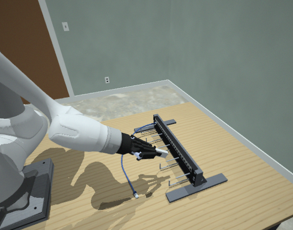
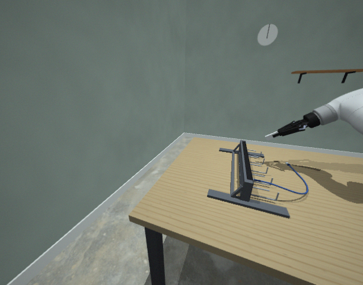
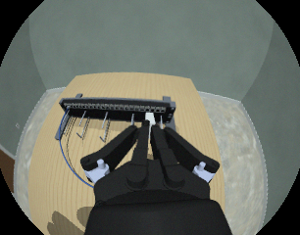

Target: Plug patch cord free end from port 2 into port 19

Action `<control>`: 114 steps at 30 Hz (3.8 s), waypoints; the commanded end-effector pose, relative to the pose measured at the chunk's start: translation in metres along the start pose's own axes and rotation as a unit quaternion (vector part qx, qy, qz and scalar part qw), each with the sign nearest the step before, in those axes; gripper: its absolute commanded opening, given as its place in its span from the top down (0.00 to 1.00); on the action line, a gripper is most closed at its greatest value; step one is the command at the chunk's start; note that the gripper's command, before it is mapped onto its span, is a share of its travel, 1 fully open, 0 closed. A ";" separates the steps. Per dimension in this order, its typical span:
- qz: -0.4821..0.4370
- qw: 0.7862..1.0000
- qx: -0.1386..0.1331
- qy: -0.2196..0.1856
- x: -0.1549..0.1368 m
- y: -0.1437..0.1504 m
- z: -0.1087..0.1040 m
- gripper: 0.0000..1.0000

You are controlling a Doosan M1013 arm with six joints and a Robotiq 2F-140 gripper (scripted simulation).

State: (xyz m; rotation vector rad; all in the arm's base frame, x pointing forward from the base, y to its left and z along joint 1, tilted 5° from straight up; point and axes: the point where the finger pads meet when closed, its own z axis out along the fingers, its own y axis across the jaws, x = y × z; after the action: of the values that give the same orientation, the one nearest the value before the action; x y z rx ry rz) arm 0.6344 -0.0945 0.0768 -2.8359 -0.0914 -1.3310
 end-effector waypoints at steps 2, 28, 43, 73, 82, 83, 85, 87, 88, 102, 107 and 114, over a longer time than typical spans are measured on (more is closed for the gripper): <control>0.001 1.000 0.003 -0.002 0.001 0.000 -0.036 1.00; -0.163 0.982 -0.064 -0.075 -0.014 0.057 -0.036 1.00; -0.373 0.898 -0.055 -0.225 -0.055 0.100 -0.034 1.00; -0.530 0.777 0.078 -0.331 -0.097 0.092 -0.044 1.00; -0.576 0.726 0.149 -0.346 -0.110 0.077 -0.050 1.00; -0.580 0.720 0.157 -0.347 -0.111 0.075 -0.051 1.00; -0.590 0.708 0.175 -0.347 -0.114 0.070 -0.052 1.00; -0.601 0.693 0.196 -0.347 -0.116 0.065 -0.054 1.00; -0.606 0.686 0.206 -0.346 -0.118 0.062 -0.055 1.00; -0.663 0.592 0.339 -0.309 -0.128 0.021 -0.067 1.00; -0.668 0.583 0.351 -0.302 -0.128 0.016 -0.069 1.00; -0.668 0.583 0.351 -0.302 -0.128 0.016 -0.069 1.00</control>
State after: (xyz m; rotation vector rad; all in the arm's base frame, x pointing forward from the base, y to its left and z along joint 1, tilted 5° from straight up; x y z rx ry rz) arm 0.5007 -0.1192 0.0225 -1.9615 -2.3816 0.1050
